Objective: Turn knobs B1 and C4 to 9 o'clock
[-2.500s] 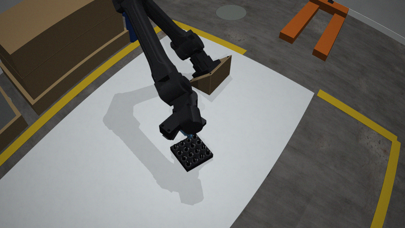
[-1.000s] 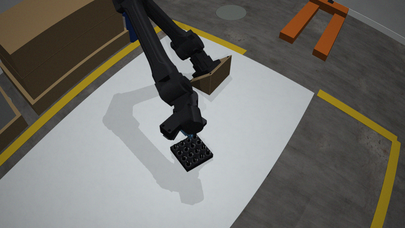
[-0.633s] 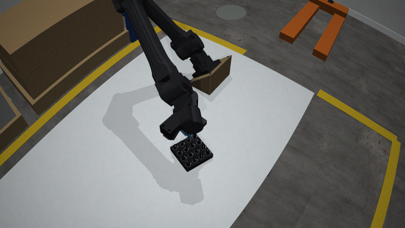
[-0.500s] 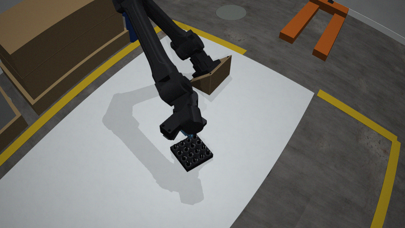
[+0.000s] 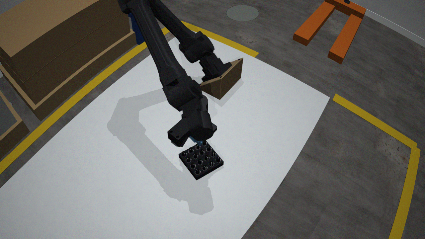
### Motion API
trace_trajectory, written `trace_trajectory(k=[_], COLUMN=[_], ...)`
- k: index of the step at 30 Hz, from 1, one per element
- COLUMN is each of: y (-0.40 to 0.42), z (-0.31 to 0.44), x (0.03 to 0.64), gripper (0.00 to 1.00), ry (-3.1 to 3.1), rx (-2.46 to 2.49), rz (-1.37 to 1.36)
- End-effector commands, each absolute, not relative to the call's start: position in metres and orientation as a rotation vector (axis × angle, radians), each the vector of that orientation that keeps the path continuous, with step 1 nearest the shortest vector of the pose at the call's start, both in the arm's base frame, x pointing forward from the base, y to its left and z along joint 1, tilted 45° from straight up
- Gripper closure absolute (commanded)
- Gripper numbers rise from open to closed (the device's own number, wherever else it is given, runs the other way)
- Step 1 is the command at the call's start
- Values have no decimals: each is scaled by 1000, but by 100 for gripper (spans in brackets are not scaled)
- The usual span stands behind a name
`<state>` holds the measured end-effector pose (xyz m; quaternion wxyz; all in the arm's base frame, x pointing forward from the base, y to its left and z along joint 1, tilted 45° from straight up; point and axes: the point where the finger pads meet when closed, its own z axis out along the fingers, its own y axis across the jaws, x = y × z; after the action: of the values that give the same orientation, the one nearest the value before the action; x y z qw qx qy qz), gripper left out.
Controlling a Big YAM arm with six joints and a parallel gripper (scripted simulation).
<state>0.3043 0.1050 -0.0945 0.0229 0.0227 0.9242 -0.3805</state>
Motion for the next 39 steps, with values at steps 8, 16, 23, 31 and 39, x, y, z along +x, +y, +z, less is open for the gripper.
trace_trajectory(k=[8,16,23,31,39], y=[120,124,121,121,121], z=[-95,-96,-96,-96,-96], x=[316,321,317,318,318], gripper=[82,82,82,82,82], ry=[2842,2841,2844,2844,2844], rx=[80,84,80,81,80], rz=[-1131,-1124,-1133,-1133,-1133])
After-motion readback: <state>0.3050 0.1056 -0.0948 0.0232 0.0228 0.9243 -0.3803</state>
